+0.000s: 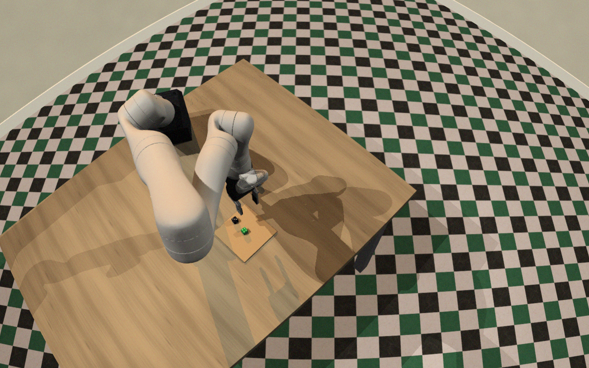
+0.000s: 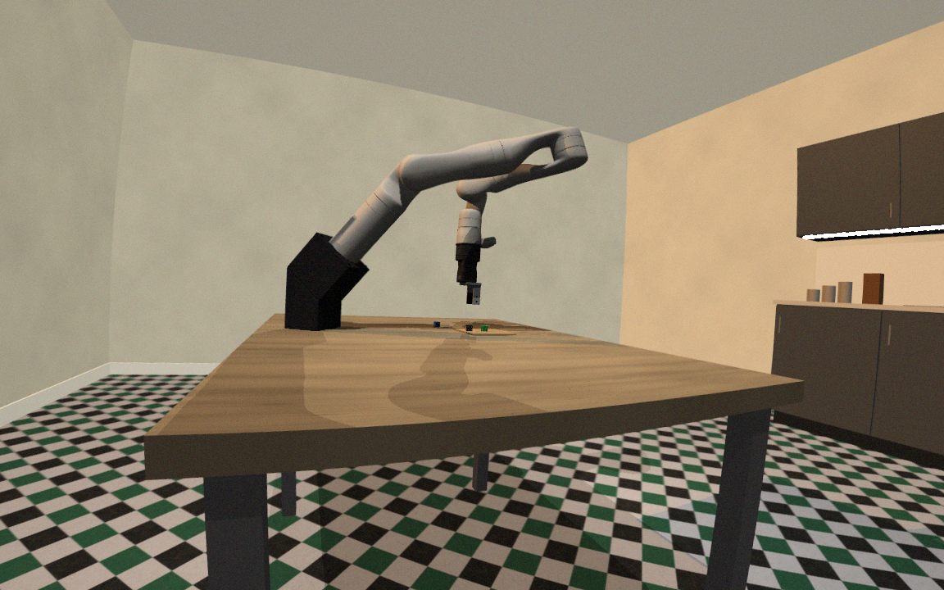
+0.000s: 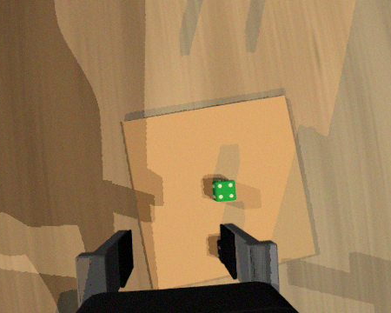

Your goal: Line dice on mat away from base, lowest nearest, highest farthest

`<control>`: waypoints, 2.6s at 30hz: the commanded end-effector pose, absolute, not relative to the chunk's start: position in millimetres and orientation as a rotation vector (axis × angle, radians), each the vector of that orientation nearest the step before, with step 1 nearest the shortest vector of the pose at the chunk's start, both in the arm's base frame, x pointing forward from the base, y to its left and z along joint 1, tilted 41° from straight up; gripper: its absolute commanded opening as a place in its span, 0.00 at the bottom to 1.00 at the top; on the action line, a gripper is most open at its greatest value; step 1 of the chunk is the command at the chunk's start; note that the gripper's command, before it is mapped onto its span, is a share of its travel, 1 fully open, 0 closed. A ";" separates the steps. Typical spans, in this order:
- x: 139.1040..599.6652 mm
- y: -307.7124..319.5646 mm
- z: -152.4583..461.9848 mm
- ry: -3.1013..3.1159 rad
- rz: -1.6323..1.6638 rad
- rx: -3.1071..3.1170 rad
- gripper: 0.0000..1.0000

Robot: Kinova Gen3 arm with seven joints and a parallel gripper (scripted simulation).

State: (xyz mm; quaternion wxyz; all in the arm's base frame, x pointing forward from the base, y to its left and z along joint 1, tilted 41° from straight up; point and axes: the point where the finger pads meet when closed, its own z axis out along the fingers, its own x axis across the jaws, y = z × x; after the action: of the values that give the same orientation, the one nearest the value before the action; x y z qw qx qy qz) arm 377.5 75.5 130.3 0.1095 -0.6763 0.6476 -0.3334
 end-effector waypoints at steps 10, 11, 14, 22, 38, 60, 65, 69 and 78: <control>329.2 141.3 61.2 1.766 -0.985 -2.166 1.00; 325.9 144.5 57.4 1.755 -0.992 -2.172 1.00; 323.0 147.2 54.3 1.744 -0.999 -2.177 1.00; 316.0 153.6 46.8 1.717 -1.016 -2.189 0.64; 316.0 153.6 46.8 1.717 -1.016 -2.189 0.64; 316.2 153.5 46.6 1.717 -1.016 -2.189 0.64; 316.6 153.3 46.1 1.717 -1.016 -2.189 0.64; 317.8 152.8 44.6 1.717 -1.016 -2.189 0.64; 323.3 150.4 37.8 1.717 -1.016 -2.189 0.64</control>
State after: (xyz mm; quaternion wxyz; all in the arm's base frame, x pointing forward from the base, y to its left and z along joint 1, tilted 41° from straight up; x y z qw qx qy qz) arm 322.9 152.4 40.1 0.0922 -0.7363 0.5766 -0.3419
